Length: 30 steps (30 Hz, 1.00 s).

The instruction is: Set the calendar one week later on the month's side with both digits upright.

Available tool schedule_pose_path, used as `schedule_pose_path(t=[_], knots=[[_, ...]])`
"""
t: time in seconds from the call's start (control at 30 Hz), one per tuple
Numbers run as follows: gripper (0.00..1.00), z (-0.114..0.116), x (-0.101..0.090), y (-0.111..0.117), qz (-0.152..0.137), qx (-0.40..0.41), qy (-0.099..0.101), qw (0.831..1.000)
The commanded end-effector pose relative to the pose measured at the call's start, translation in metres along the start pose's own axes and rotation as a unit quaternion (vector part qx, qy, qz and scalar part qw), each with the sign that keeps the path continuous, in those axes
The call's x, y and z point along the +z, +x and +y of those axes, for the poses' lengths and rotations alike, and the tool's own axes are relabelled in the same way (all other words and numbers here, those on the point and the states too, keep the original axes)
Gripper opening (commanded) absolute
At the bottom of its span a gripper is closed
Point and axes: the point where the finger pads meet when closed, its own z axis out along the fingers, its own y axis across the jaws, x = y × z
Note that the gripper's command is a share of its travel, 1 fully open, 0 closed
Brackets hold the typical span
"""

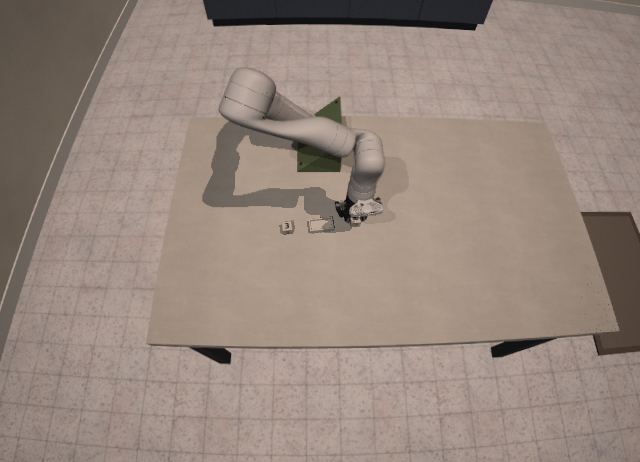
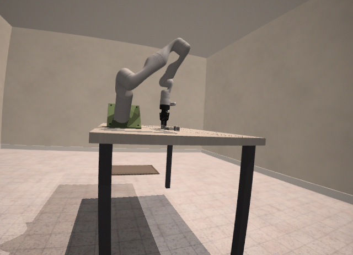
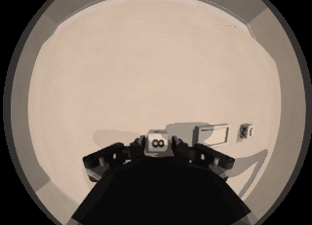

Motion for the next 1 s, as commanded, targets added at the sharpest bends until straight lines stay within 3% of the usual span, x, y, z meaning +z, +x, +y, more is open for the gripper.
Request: schedule_pose_path(t=[0.0, 0.33, 0.7, 0.73, 0.97], knots=[[0.46, -0.002, -0.018, 0.001, 0.003, 0.000, 0.002, 1.000], [0.46, -0.001, -0.069, 0.001, 0.002, 0.000, 0.002, 1.000], [0.46, -0.001, -0.083, 0.001, 0.002, 0.000, 0.002, 1.000], [1.00, -0.001, -0.083, 0.001, 0.002, 0.000, 0.002, 1.000], [1.00, -0.001, -0.083, 0.001, 0.002, 0.000, 0.002, 1.000]])
